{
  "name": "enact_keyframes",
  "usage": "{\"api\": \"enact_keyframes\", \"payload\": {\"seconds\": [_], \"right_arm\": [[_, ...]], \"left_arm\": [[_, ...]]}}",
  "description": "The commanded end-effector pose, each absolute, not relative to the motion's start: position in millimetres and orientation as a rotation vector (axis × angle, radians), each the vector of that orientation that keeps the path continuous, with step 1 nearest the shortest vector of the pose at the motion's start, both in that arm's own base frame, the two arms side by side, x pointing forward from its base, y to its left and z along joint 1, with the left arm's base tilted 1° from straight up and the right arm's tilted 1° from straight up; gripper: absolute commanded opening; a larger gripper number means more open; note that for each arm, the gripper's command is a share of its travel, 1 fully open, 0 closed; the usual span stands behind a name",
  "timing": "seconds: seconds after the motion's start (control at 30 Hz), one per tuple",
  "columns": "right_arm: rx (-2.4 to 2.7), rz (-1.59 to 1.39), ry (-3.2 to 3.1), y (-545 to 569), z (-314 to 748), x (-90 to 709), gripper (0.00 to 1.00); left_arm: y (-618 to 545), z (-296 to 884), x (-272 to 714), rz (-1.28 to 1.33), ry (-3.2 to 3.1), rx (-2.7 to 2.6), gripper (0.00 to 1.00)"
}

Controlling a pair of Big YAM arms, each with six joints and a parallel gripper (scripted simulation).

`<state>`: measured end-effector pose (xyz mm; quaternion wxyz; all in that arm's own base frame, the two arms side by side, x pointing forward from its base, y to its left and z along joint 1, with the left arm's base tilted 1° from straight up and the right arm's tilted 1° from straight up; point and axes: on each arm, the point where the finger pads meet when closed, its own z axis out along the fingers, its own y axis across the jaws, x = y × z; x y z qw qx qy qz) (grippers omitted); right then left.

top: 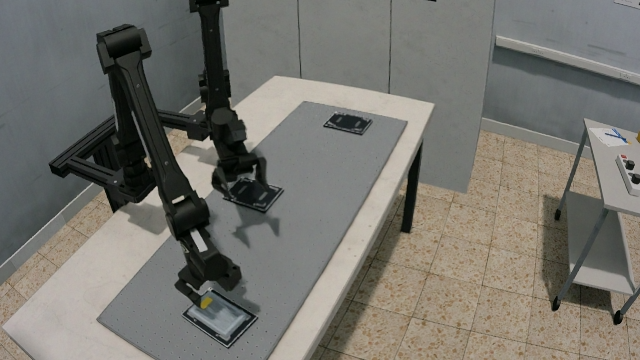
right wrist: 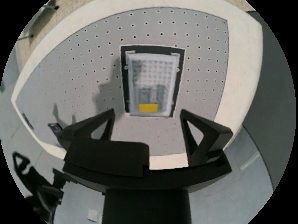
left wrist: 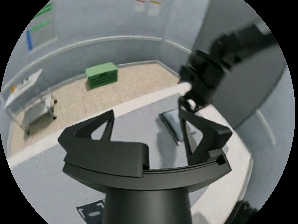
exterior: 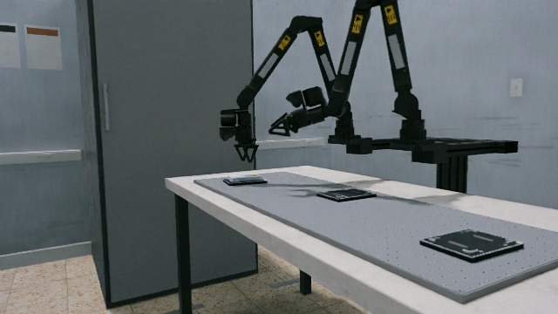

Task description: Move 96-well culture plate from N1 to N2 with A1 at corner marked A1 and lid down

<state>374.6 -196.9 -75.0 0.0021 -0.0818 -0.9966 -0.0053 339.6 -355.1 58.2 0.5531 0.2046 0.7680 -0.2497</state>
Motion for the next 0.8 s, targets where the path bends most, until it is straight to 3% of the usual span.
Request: {"api": "enact_keyframes", "payload": {"seconds": [0.0, 0.37, 0.77], "right_arm": [[-0.306, 0.026, -3.17, -212.2, -58.1, 395.1, 1.0], [-0.304, 0.025, -3.17, -212.0, -58.3, 395.2, 1.0], [-0.304, 0.025, -3.17, -212.0, -58.3, 395.2, 1.0]], "left_arm": [[-365.0, 70.7, 318.2, -0.574, 1.714, 0.635, 1.0], [-386.1, 90.8, 224.2, -0.737, 1.531, 0.91, 1.0], [-387.3, 88.2, 229.9, -0.74, 1.551, 0.894, 1.0]]}}
